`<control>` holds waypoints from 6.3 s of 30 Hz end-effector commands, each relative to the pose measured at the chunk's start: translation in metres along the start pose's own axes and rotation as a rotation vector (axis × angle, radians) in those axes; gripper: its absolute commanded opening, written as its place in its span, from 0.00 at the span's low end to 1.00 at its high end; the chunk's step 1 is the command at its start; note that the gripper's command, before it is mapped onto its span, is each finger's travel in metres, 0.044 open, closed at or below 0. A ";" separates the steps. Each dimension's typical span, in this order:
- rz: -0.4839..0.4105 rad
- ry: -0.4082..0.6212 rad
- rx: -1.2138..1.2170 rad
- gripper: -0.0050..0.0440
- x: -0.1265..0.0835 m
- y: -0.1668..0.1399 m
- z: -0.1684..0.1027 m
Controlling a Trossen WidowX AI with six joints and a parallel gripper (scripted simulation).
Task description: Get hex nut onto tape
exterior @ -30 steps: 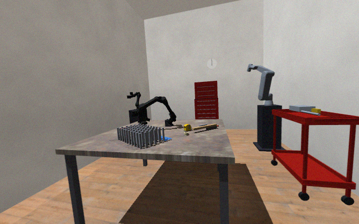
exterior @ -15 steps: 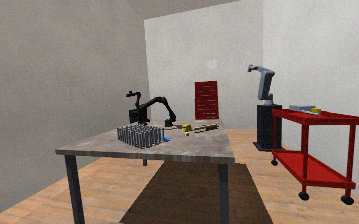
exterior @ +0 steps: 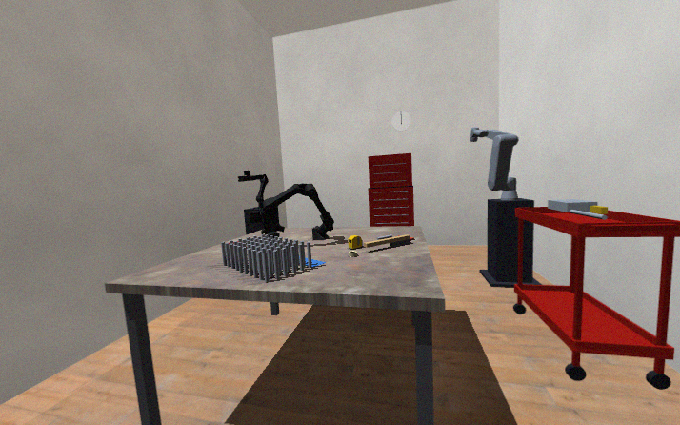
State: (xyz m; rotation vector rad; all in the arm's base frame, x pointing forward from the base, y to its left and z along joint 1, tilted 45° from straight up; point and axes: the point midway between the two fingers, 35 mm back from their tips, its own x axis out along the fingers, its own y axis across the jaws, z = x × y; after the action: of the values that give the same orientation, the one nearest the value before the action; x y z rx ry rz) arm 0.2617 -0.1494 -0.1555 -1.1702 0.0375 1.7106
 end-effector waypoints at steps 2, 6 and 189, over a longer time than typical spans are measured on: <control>0.000 0.026 -0.005 0.10 -0.008 -0.002 -0.004; 0.000 0.026 -0.005 0.10 -0.008 -0.002 -0.004; 0.454 -0.134 -1.002 0.92 -0.089 -0.017 -0.037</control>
State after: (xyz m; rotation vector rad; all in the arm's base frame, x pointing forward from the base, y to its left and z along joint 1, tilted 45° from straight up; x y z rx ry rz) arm 0.2976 -0.2101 -0.1109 -1.8517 -0.8423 2.2519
